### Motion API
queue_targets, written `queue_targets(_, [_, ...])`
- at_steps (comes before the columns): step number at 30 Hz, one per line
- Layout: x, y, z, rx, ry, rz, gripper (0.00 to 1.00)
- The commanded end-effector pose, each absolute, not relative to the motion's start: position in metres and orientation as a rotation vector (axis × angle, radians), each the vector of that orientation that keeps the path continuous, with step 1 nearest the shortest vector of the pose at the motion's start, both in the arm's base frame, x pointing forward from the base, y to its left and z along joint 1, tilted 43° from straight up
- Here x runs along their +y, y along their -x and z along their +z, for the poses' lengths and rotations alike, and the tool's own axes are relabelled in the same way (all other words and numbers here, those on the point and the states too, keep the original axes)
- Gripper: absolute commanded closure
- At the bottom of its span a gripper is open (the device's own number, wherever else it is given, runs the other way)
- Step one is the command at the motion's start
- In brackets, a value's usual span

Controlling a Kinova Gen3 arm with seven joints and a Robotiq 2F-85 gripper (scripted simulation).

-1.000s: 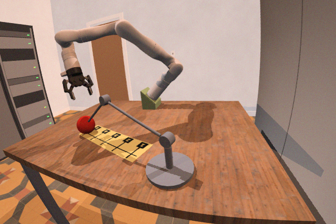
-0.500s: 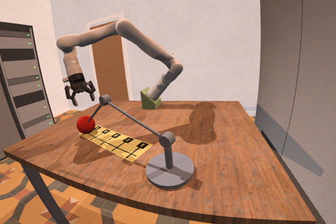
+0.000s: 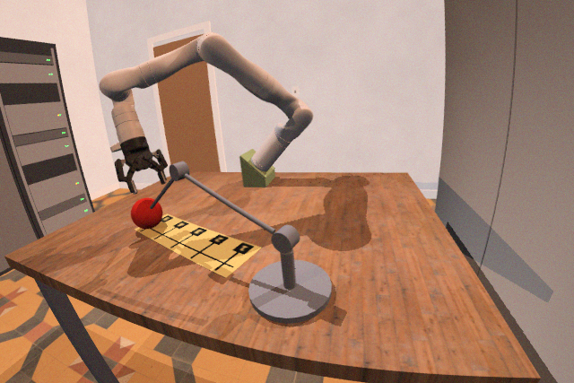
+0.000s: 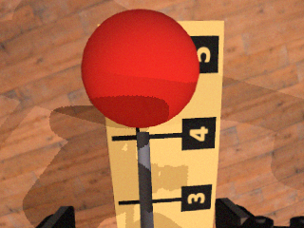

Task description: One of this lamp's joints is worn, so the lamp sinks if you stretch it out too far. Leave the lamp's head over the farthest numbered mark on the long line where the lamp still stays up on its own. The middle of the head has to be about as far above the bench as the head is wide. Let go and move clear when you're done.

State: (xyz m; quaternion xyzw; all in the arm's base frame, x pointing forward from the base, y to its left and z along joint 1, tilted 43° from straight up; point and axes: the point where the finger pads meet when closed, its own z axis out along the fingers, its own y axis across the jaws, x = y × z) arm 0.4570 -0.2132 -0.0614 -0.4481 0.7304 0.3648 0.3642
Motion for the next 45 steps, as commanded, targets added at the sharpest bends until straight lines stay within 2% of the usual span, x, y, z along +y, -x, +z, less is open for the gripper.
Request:
queue_targets(1, [-0.209, -0.458, -0.062, 1.879, 1.154, 0.94, 0.0])
queue_targets(34, [-0.173, -0.466, -0.079, 1.877, 1.156, 0.947, 0.0])
queue_targets(35, [-0.173, -0.466, -0.079, 1.877, 1.156, 0.947, 1.0])
queue_targets(45, [-0.173, -0.466, -0.079, 1.877, 1.155, 0.946, 1.0])
